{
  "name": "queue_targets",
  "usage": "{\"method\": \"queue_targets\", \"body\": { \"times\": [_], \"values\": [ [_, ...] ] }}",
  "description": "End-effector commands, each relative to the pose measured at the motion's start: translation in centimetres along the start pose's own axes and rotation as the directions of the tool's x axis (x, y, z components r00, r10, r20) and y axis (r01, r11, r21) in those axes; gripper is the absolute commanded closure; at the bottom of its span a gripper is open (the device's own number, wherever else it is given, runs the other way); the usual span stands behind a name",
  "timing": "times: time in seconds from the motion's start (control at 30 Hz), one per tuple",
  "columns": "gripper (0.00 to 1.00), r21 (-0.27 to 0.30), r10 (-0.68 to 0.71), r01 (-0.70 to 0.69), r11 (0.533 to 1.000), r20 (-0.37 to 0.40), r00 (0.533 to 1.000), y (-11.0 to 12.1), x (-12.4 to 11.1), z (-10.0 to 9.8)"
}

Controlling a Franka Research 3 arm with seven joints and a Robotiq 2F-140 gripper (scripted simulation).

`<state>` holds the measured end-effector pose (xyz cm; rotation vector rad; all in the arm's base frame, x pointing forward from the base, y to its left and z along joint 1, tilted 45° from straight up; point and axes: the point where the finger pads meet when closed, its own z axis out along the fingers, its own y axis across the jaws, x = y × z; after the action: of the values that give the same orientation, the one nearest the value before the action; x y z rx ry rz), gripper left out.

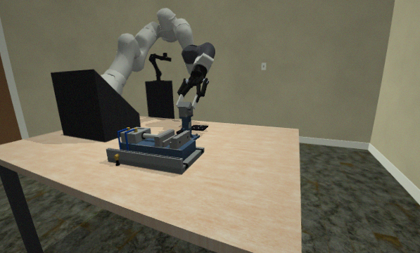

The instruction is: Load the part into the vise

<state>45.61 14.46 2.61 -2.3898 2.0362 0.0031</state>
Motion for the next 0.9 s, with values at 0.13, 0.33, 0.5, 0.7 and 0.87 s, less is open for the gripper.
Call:
{"method": "queue_targets", "body": {
  "times": [0.13, 0.33, 0.5, 0.7, 0.87],
  "values": [
    [1.00, -0.002, 0.001, -0.001, 1.000, -0.002, 1.000, -0.01, 0.04, 0.04],
    [1.00, -0.002, 0.001, -0.001, 1.000, -0.002, 1.000, -0.01, 0.04, 0.04],
    [1.00, -0.002, 0.001, -0.001, 1.000, -0.002, 1.000, -0.01, 0.04, 0.04],
    [1.00, -0.002, 0.001, -0.001, 1.000, -0.002, 1.000, -0.01, 0.04, 0.04],
    [1.00, -0.002, 0.001, -0.001, 1.000, -0.002, 1.000, -0.01, 0.04, 0.04]
  ]
}}
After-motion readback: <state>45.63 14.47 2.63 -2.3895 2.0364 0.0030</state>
